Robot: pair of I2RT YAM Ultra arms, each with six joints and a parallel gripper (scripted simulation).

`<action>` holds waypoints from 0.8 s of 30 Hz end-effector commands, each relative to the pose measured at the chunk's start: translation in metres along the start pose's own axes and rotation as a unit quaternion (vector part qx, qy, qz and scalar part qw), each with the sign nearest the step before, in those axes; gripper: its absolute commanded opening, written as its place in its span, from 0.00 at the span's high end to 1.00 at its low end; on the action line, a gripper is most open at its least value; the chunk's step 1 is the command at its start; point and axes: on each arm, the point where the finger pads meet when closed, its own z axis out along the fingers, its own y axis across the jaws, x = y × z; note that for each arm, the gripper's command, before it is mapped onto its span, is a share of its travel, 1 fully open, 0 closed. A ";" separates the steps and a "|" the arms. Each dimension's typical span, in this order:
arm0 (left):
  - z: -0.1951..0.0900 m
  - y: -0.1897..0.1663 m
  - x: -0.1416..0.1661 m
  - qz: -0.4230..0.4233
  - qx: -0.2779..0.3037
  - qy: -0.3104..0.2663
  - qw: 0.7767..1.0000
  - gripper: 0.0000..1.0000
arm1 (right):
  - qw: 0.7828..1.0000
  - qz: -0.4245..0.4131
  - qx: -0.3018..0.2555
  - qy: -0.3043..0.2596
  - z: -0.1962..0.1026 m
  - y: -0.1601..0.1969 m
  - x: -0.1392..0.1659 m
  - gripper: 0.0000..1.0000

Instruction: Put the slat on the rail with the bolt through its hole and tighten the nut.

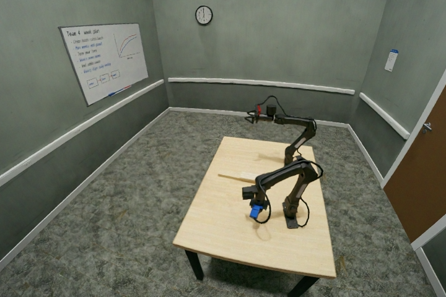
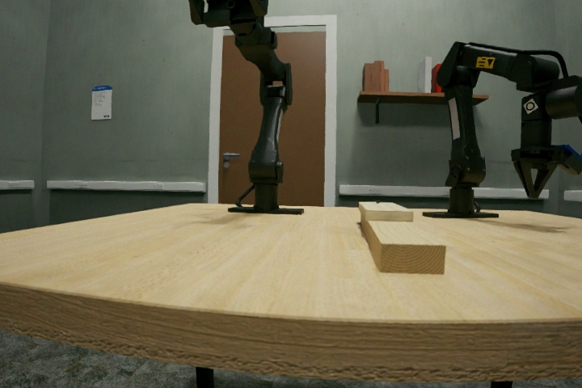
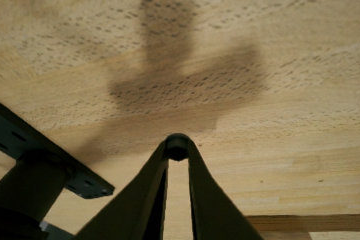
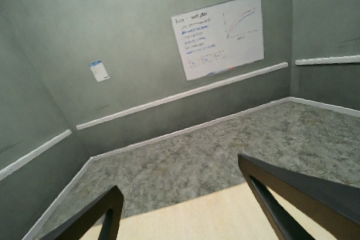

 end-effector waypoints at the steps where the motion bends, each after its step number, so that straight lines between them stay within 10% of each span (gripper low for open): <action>1: -0.016 -0.008 -0.005 -0.008 0.023 -0.011 1.000 0.88 | 1.000 -0.002 -0.002 -0.016 -0.003 0.000 -0.010 0.00; 24: -0.021 -0.049 0.039 0.034 0.019 -0.010 0.999 0.88 | 1.000 -0.002 -0.002 -0.016 -0.003 0.000 -0.010 0.00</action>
